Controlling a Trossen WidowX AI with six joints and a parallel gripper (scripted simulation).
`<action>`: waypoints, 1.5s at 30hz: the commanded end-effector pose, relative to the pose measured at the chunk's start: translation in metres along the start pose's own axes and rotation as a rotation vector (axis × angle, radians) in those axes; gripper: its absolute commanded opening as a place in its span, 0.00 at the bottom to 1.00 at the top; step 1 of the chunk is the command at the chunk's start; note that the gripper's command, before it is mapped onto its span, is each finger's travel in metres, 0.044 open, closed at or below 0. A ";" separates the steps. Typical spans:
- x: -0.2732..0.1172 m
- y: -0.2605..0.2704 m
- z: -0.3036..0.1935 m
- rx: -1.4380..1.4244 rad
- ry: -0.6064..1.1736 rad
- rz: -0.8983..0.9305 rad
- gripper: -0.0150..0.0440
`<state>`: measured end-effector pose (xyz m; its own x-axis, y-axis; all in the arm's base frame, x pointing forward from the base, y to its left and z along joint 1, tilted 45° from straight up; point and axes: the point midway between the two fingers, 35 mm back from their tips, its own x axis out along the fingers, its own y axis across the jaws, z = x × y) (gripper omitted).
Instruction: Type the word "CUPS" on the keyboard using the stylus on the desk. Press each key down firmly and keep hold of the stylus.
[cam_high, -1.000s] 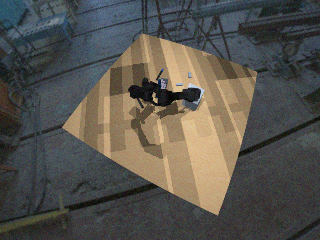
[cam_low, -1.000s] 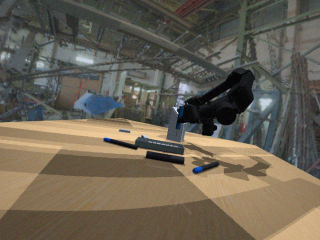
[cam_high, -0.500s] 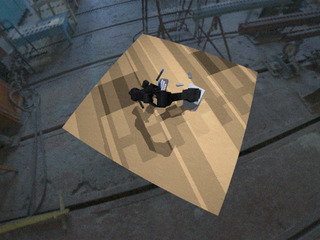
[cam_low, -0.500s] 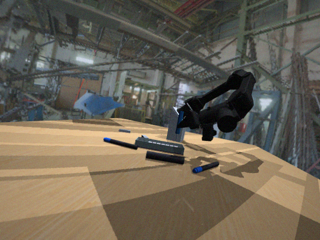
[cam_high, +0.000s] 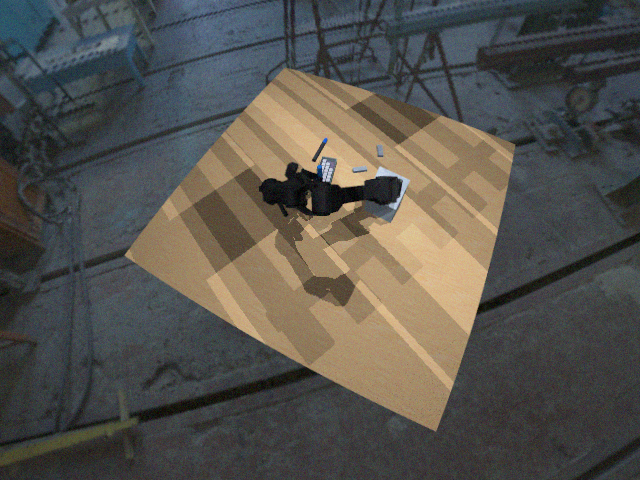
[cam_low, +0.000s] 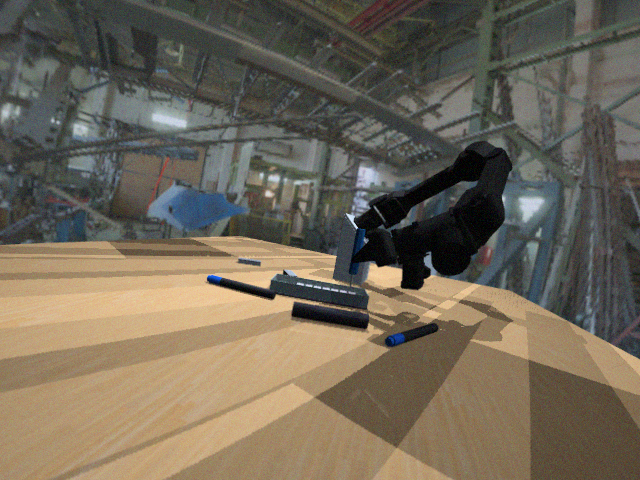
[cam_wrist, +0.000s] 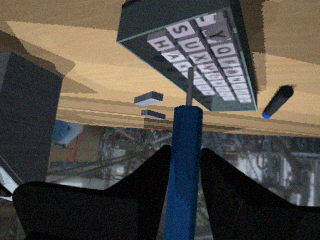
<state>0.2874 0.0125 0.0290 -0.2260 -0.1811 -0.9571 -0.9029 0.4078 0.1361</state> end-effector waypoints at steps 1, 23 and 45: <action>0.002 0.000 0.002 0.003 -0.001 0.005 0.39; 0.007 0.000 0.010 0.002 -0.001 0.005 0.39; 0.011 0.000 0.017 0.002 -0.002 0.006 0.39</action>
<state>0.2901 0.0241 0.0158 -0.2288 -0.1813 -0.9565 -0.9025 0.4077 0.1386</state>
